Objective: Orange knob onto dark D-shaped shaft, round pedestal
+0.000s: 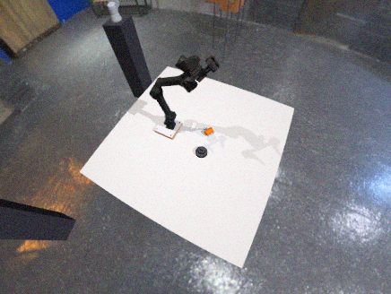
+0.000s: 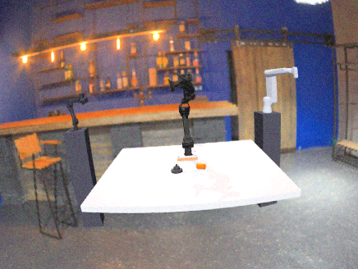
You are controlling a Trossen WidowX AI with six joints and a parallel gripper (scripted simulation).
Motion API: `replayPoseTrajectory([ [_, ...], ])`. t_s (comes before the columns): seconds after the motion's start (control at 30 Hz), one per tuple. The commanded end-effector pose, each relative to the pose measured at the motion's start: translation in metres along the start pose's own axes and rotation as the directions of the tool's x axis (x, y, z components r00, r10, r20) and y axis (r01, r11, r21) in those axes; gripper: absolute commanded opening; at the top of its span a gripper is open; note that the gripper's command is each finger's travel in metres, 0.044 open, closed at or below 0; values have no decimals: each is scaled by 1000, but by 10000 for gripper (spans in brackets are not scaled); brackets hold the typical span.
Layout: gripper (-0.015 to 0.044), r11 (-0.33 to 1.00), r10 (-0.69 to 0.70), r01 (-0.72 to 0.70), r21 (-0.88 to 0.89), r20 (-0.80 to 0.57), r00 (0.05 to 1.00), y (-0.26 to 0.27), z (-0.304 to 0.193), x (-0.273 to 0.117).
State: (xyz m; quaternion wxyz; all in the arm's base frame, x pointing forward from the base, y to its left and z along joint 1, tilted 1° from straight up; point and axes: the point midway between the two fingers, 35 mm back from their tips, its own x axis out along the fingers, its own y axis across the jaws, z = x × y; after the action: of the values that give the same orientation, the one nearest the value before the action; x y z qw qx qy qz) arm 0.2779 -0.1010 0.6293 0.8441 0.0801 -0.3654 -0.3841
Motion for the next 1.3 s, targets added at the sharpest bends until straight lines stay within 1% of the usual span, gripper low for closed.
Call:
replayPoseTrajectory([
  [0.0, 426, 1000, 10, -10, -11, -12, 1000, 3, -5, 0],
  [0.03, 440, 998, 40, -42, -41, -48, 998, 10, -21, -2],
  [0.13, 440, 969, 148, -185, -162, -215, 965, 39, -89, -14],
  [0.2, 440, 942, 179, -250, -222, -296, 938, 48, -118, -21],
  [0.27, 440, 892, 205, -341, -296, -405, 891, 57, -156, -34],
  [0.33, 440, 815, 220, -453, -362, -530, 819, 63, -199, -52],
  [0.43, 440, 656, 203, -636, -406, -717, 667, 64, -265, -92],
  [0.5, 440, 532, 162, -751, -391, -824, 543, 58, -305, -124],
  [0.6, 440, 341, 60, -891, -300, -939, 339, 40, -354, -176],
  [0.67, 440, 223, -28, -954, -198, -980, 197, 24, -378, -214],
  [0.77, 440, 72, -184, -997, -1, -983, -13, -3, -402, -270],
  [0.83, 440, -5, -305, -988, 151, -942, -142, -26, -409, -307],
  [0.93, 440, -73, -497, -917, 392, -812, -307, -62, -405, -357],
  [1.0, 440, -79, -623, -835, 545, -681, -385, -88, -393, -383],
  [1.03, 440, -72, -663, -802, 593, -629, -406, -98, -387, -390],
  [1.07, 440, -69, -677, -789, 610, -610, -412, -101, -385, -393],
  [1.27, 440, -69, -677, -788, 611, -609, -413, -102, -386, -394],
])
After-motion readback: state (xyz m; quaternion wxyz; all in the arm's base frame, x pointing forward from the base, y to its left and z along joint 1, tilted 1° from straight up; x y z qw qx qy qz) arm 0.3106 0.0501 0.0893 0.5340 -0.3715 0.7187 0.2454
